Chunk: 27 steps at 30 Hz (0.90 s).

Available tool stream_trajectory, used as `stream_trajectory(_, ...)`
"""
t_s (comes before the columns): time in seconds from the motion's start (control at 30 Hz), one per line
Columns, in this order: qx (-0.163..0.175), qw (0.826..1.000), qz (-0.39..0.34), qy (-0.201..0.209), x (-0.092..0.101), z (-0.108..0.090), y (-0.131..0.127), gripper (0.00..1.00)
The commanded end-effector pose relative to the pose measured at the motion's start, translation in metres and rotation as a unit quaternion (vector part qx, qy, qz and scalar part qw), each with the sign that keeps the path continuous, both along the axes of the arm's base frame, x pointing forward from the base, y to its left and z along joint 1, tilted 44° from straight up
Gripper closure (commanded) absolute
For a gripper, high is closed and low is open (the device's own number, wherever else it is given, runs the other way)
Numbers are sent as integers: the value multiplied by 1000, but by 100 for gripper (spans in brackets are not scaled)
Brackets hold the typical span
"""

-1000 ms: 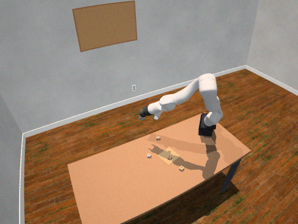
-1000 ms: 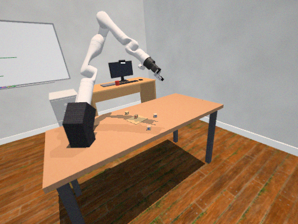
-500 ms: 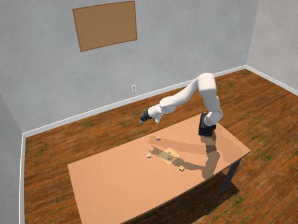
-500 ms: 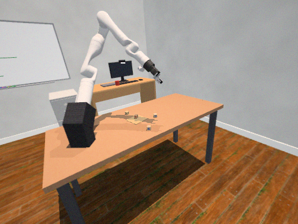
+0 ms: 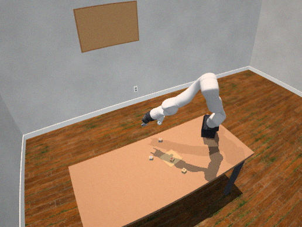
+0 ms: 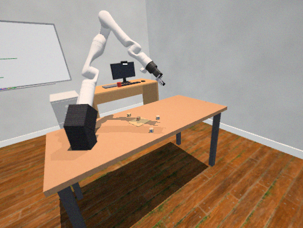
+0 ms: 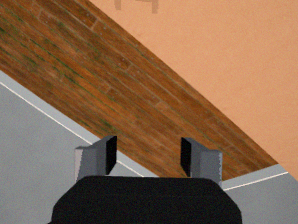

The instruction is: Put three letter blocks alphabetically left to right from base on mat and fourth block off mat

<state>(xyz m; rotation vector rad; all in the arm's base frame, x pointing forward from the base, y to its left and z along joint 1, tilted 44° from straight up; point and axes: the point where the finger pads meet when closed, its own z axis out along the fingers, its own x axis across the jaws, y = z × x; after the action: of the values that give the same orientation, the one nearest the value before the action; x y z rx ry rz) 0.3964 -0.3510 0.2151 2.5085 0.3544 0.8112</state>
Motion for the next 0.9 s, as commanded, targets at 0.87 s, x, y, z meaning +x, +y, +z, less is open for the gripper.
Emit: stream_trajectory(0.87, 29, 998, 63, 1, 24, -14, 61, 0)
